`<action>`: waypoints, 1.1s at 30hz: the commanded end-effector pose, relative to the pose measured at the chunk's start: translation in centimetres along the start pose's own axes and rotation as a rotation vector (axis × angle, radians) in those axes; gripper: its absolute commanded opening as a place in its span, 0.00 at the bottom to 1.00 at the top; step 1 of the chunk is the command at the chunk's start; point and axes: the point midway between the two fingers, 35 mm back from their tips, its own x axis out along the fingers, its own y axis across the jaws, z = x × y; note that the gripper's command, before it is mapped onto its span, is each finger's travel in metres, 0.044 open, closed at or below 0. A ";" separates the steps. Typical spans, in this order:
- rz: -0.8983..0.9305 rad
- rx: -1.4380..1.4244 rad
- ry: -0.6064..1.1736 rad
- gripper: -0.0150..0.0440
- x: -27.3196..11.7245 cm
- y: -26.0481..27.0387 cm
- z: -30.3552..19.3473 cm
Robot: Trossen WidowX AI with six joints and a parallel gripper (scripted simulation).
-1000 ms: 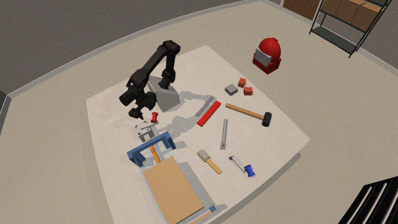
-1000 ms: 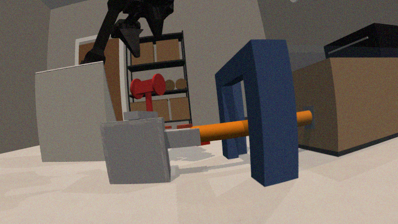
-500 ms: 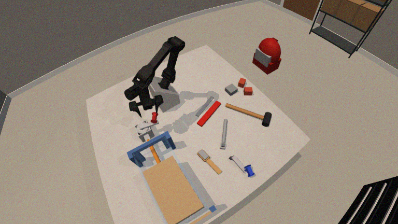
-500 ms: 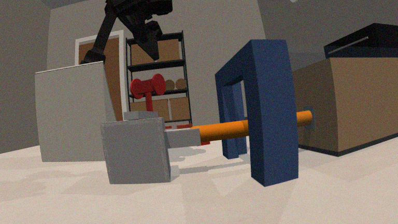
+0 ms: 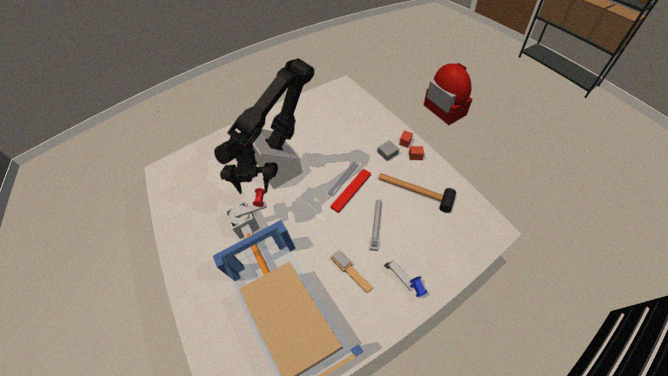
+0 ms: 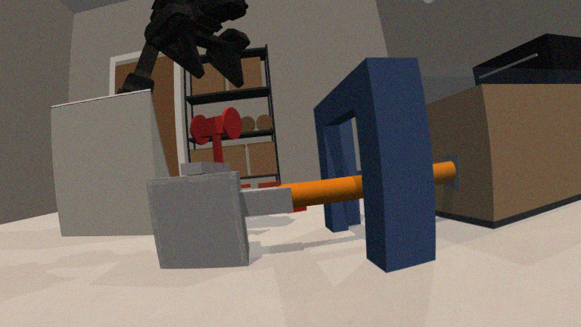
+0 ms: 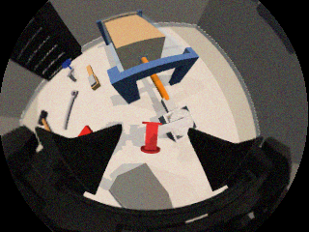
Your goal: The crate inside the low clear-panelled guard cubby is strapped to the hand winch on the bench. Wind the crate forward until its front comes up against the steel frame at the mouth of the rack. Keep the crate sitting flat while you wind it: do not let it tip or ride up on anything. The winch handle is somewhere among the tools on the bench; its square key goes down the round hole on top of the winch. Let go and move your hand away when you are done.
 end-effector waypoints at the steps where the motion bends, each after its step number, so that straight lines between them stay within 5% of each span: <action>1: 0.005 0.012 0.002 1.00 0.4 0.1 -0.3; 33: 0.006 0.012 0.003 1.00 5.3 0.1 -2.4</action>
